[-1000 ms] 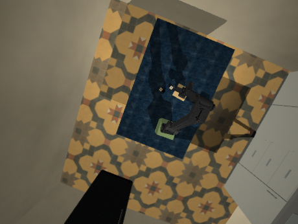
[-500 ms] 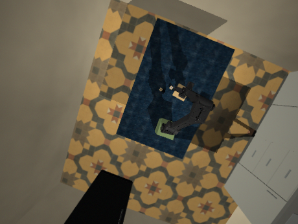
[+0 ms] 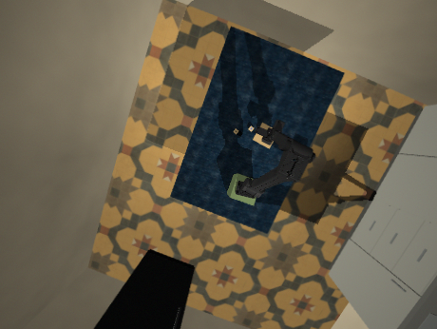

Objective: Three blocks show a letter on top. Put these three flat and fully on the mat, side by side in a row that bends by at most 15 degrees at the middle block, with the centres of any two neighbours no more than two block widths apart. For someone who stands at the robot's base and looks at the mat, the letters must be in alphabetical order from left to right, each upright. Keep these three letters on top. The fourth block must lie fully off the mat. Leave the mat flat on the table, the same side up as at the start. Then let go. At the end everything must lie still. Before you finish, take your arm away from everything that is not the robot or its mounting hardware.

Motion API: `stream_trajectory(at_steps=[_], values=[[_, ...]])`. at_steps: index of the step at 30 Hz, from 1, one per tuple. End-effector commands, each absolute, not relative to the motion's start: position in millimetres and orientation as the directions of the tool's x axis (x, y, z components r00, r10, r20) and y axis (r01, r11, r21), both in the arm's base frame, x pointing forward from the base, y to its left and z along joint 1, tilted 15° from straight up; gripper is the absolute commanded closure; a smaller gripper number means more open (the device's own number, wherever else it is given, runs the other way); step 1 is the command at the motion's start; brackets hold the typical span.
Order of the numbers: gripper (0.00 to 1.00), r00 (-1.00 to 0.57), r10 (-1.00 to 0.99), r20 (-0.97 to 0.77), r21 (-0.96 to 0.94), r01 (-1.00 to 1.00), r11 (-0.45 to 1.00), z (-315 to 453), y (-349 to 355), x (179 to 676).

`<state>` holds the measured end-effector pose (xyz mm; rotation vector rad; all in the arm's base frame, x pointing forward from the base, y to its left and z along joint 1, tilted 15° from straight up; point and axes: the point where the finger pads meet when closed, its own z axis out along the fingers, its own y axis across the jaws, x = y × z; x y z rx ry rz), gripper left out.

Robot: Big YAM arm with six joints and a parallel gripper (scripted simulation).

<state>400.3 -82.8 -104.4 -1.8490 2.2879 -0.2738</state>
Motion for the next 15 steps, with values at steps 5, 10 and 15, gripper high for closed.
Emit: stream_trajectory(at_steps=[5, 10, 15], values=[[0.75, -0.201, -0.979, -0.031, -0.263, -0.943, 0.202, -108, -78, 407], [0.75, -0.199, -0.98, -0.03, -0.265, -0.943, 0.2, -92, -77, 400], [0.75, -0.198, -0.98, -0.029, -0.266, -0.943, 0.199, -66, -79, 393]])
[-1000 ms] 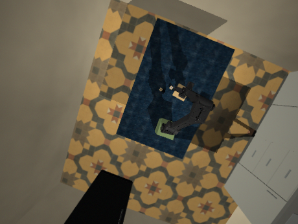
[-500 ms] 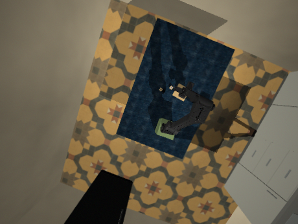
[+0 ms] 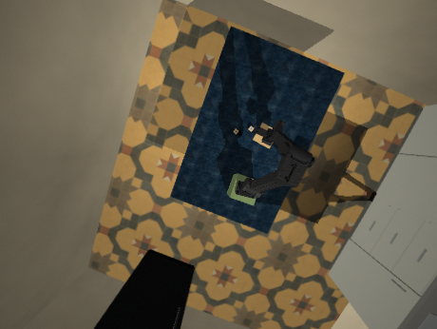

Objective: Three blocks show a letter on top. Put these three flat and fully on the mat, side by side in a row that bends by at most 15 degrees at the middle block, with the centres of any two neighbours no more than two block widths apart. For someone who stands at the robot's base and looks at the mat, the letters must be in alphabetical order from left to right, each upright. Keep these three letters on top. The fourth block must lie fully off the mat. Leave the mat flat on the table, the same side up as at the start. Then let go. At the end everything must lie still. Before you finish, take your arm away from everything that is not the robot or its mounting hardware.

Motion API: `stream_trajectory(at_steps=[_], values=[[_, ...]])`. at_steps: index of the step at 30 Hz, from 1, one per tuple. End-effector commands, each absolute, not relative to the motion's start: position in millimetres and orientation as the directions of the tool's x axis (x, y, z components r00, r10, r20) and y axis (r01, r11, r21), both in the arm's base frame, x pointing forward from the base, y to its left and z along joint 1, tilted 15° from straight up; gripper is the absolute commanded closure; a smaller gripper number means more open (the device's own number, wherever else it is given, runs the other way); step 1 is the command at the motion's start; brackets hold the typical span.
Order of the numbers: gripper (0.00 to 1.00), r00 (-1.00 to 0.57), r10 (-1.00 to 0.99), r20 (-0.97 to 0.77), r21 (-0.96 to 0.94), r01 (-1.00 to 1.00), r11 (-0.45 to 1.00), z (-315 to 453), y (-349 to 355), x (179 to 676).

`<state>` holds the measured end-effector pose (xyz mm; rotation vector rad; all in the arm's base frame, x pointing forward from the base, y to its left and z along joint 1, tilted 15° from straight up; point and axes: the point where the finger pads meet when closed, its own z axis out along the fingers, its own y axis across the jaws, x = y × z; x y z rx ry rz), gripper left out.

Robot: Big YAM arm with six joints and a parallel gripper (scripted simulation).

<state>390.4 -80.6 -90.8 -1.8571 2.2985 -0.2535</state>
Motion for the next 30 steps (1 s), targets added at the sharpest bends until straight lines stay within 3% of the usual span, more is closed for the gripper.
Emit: stream_trajectory(at_steps=[1, 13, 30], values=[[0.75, -0.198, -0.98, -0.028, -0.266, -0.943, 0.199, -59, -79, 390], [0.75, -0.204, -0.979, -0.027, -0.282, -0.938, 0.203, 1, -85, 382], [0.75, -0.207, -0.978, -0.029, -0.268, -0.941, 0.207, -1, -84, 393]])
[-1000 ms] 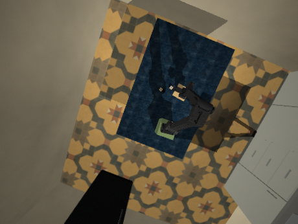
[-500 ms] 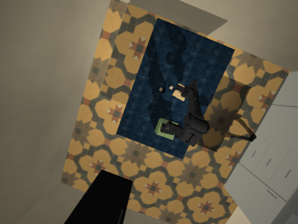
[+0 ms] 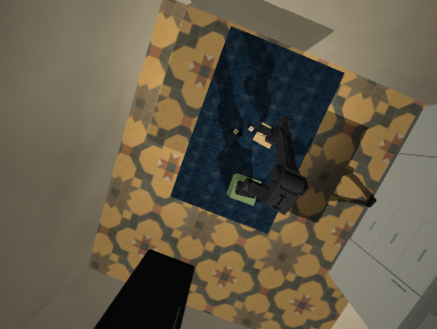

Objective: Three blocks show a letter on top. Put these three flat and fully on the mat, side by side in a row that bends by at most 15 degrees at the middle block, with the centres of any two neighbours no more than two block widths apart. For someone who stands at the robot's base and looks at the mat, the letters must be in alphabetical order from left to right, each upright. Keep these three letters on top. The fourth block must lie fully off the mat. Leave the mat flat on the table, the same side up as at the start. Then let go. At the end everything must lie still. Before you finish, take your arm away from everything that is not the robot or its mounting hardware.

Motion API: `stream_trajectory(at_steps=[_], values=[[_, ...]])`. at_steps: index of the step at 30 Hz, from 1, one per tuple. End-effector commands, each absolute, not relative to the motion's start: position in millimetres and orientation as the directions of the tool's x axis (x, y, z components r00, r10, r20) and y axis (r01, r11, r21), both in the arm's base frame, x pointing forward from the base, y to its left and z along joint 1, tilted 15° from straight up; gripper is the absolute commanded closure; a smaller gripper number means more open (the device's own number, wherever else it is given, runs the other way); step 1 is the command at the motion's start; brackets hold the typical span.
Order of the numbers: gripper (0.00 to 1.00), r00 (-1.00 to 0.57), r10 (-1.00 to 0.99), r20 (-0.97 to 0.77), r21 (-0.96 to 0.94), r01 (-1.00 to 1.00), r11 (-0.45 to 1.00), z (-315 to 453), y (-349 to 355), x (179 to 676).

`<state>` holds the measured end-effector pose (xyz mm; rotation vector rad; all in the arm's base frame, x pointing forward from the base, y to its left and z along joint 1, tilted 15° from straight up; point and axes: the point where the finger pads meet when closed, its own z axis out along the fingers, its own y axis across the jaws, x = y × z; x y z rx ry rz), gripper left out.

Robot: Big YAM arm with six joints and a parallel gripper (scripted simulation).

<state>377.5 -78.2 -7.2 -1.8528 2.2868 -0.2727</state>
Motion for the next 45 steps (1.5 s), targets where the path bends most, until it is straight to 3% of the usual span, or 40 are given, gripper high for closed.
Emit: stream_trajectory(at_steps=[1, 26, 45], values=[[0.75, -0.206, -0.978, -0.03, -0.27, -0.94, 0.207, -1, -84, 395], [0.75, -0.206, -0.978, -0.031, -0.258, -0.944, 0.207, -24, -80, 387], [0.75, -0.202, -0.979, -0.031, -0.277, -0.939, 0.203, -89, -80, 417]])
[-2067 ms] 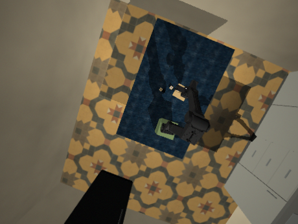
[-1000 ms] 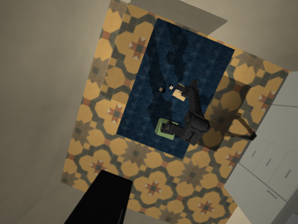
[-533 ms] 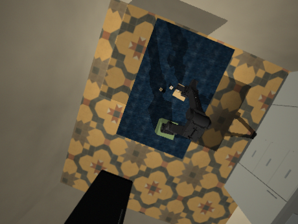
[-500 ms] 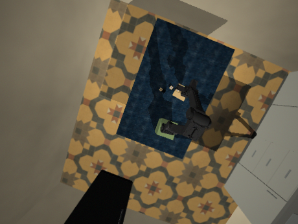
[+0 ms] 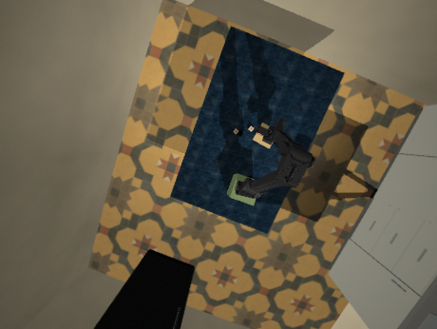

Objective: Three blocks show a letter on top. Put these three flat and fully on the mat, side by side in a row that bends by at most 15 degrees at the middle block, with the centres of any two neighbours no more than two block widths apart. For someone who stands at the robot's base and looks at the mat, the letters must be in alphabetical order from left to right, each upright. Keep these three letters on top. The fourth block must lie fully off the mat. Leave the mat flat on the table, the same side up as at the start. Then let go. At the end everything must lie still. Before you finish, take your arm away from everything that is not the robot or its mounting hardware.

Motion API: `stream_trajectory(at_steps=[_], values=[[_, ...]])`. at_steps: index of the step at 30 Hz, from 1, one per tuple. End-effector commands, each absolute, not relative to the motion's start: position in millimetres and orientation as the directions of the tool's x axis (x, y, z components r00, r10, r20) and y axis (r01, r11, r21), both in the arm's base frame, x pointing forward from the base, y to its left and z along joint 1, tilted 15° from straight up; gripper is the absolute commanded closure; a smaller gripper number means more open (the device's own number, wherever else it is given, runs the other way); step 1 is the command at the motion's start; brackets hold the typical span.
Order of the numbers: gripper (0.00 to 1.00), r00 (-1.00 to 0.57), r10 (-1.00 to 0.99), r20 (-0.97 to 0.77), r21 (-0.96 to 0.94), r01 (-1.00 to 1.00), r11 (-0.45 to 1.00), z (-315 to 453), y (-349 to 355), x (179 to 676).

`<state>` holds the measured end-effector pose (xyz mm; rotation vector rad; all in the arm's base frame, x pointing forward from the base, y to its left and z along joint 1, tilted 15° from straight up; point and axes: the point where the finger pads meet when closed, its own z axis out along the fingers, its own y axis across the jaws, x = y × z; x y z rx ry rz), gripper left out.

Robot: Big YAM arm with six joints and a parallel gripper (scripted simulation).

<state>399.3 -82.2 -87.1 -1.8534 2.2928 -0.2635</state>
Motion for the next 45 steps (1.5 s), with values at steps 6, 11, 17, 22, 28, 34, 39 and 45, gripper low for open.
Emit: stream_trajectory(at_steps=[6, 11, 17, 22, 28, 34, 39, 45], values=[[0.75, -0.201, -0.979, -0.031, -0.269, -0.942, 0.202, -100, -79, 415], [0.75, -0.202, -0.979, -0.031, -0.253, -0.946, 0.203, -103, -78, 410], [0.75, -0.202, -0.979, -0.031, -0.253, -0.946, 0.203, -103, -78, 409], [0.75, -0.202, -0.979, -0.031, -0.253, -0.946, 0.203, -103, -78, 409], [0.75, -0.202, -0.979, -0.031, -0.253, -0.946, 0.203, -103, -78, 409], [0.75, -0.201, -0.979, -0.031, -0.253, -0.946, 0.202, -103, -78, 409], [0.75, -0.196, -0.98, -0.029, -0.252, -0.948, 0.197, -104, -77, 406], [0.75, -0.187, -0.982, -0.027, -0.249, -0.95, 0.188, -105, -77, 403]])
